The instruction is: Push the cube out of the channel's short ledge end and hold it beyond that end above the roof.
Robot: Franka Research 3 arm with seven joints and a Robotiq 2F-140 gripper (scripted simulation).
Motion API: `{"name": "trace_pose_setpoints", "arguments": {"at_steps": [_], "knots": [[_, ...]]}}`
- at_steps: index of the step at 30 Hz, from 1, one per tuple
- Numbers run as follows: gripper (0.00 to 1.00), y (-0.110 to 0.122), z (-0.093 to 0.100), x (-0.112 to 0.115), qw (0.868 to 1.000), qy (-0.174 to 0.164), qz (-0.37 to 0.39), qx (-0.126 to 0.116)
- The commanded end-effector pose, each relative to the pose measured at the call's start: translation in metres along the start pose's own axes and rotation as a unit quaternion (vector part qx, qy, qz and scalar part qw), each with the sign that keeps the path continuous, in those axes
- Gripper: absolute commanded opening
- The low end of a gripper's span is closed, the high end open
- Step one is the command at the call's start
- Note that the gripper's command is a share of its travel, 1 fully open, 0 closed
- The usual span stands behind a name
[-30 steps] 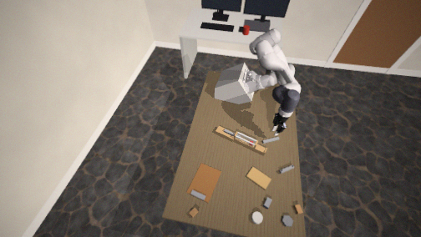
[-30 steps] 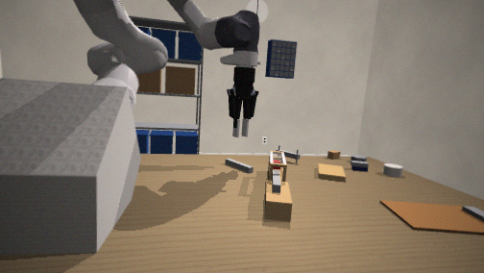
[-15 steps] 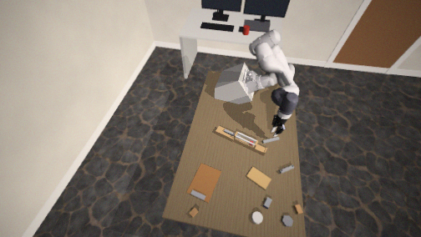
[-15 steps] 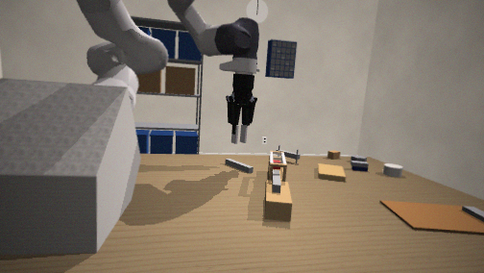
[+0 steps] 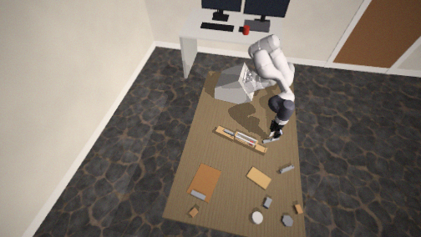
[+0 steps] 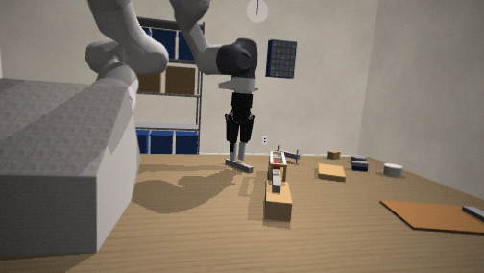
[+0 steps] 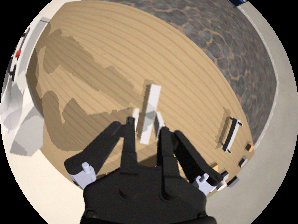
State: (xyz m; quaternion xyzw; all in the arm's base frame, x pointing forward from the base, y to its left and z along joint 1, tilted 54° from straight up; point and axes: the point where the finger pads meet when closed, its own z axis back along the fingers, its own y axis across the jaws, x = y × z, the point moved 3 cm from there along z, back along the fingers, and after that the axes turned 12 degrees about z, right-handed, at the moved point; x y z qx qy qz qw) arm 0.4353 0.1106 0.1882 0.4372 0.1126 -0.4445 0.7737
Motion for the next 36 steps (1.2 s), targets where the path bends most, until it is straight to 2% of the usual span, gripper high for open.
{"name": "trace_pose_setpoints", "arguments": {"at_steps": [1, 15, 36], "knots": [[0.23, 0.006, 0.0, 0.004, 1.0, -0.007, -0.012, 0.01], [0.23, 0.006, -0.023, 0.005, 1.0, -0.007, -0.012, 0.01], [0.23, 0.006, -0.024, 0.005, 1.0, -0.007, -0.012, 0.01]]}}
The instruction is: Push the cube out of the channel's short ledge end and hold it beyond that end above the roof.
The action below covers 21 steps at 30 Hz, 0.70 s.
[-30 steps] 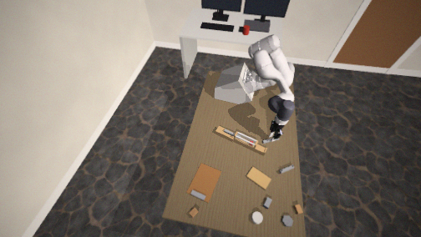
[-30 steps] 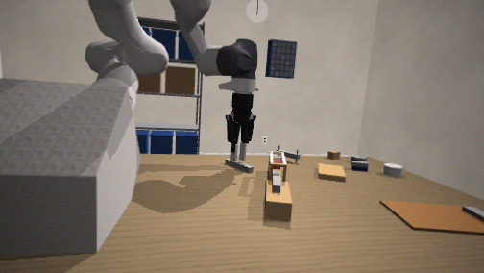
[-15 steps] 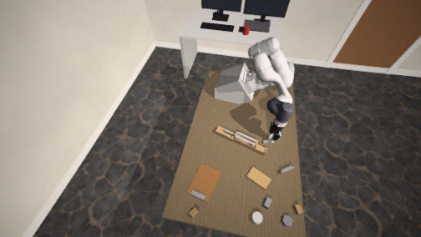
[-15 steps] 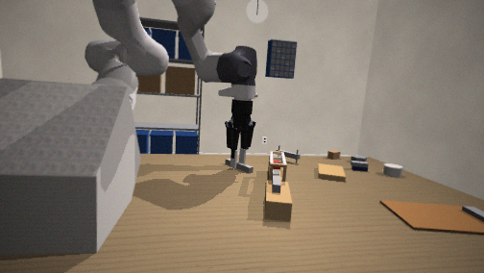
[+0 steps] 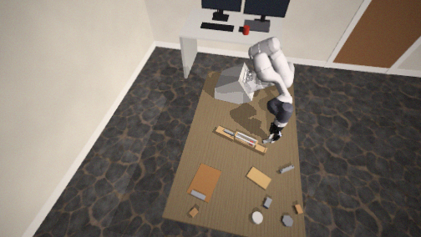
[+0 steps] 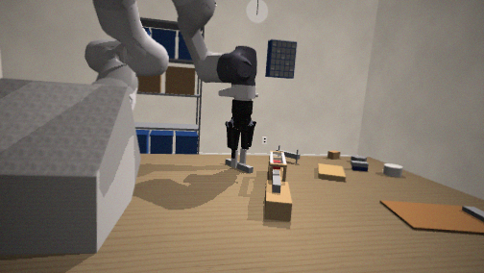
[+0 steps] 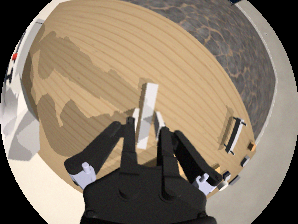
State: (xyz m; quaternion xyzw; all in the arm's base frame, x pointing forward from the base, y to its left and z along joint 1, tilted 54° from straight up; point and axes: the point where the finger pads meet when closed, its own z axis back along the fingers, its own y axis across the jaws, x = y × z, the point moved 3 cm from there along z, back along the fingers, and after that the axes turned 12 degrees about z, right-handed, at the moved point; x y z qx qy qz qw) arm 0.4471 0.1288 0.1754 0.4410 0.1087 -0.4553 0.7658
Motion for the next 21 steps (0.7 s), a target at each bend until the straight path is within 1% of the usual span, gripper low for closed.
{"name": "trace_pose_setpoints", "arguments": {"at_steps": [1, 19, 20, 21], "knots": [[0.23, 0.0003, -0.0003, 0.0014, 1.0, -0.002, -0.002, 0.0], [0.23, 0.0003, -0.0003, 0.0014, 1.0, -0.002, -0.002, 0.0], [0.0, 0.0003, -0.0003, 0.0014, 1.0, -0.002, -0.002, 0.0], [0.0, 0.0003, -0.0003, 0.0014, 1.0, -0.002, -0.002, 0.0]]}}
